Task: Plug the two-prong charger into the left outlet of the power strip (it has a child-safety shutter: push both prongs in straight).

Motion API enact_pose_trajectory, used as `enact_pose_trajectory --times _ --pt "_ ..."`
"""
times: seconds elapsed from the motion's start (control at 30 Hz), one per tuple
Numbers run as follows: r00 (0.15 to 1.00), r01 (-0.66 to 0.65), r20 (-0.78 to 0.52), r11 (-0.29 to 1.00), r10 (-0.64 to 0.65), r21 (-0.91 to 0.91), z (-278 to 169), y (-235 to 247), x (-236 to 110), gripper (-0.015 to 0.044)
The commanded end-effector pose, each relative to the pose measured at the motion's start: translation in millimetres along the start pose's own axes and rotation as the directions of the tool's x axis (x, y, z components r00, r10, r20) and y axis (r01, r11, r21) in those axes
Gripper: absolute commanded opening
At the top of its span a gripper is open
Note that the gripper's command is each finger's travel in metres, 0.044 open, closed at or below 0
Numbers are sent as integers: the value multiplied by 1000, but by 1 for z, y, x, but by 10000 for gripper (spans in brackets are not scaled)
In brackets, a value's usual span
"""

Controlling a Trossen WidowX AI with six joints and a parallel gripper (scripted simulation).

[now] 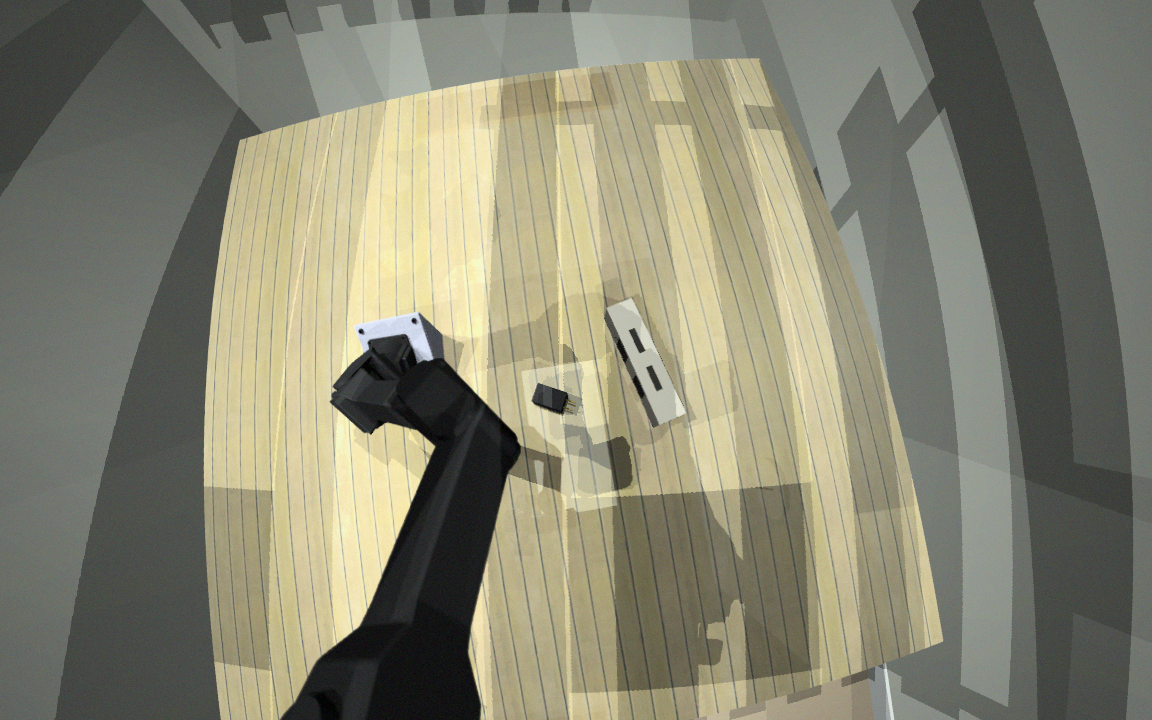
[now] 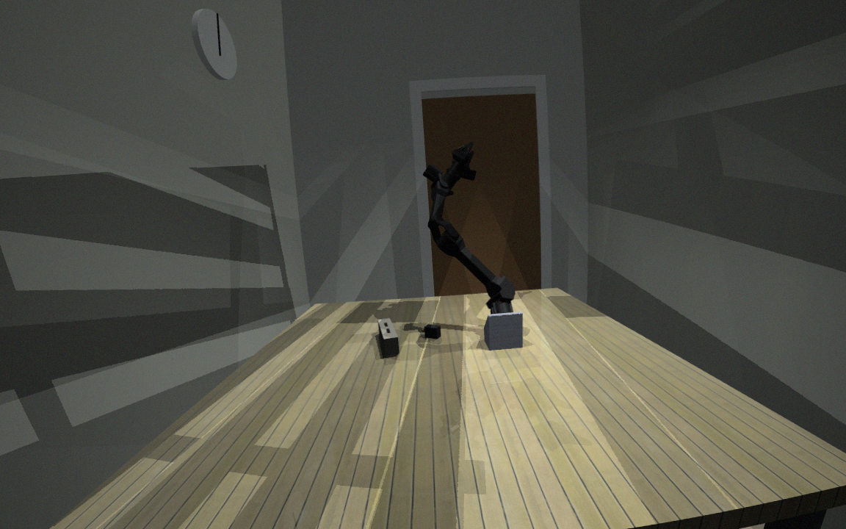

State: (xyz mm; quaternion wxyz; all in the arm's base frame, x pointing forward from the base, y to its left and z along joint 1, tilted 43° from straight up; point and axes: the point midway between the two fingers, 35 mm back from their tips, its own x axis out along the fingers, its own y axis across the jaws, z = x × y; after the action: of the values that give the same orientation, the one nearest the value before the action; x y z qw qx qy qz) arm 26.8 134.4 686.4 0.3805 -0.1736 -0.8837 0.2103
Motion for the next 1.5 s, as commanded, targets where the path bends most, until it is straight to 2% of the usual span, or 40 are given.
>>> enact_pose_trajectory --times 0.0,0.7,1.23,1.47 --pt "999 37 33 998 -35 -53 13 -9 7 440" --pt "932 302 265 935 -248 -184 102 -65 29 440" --pt "800 551 435 792 -413 -262 169 -117 15 440" --pt "727 648 464 729 -507 -219 182 -137 2 440"
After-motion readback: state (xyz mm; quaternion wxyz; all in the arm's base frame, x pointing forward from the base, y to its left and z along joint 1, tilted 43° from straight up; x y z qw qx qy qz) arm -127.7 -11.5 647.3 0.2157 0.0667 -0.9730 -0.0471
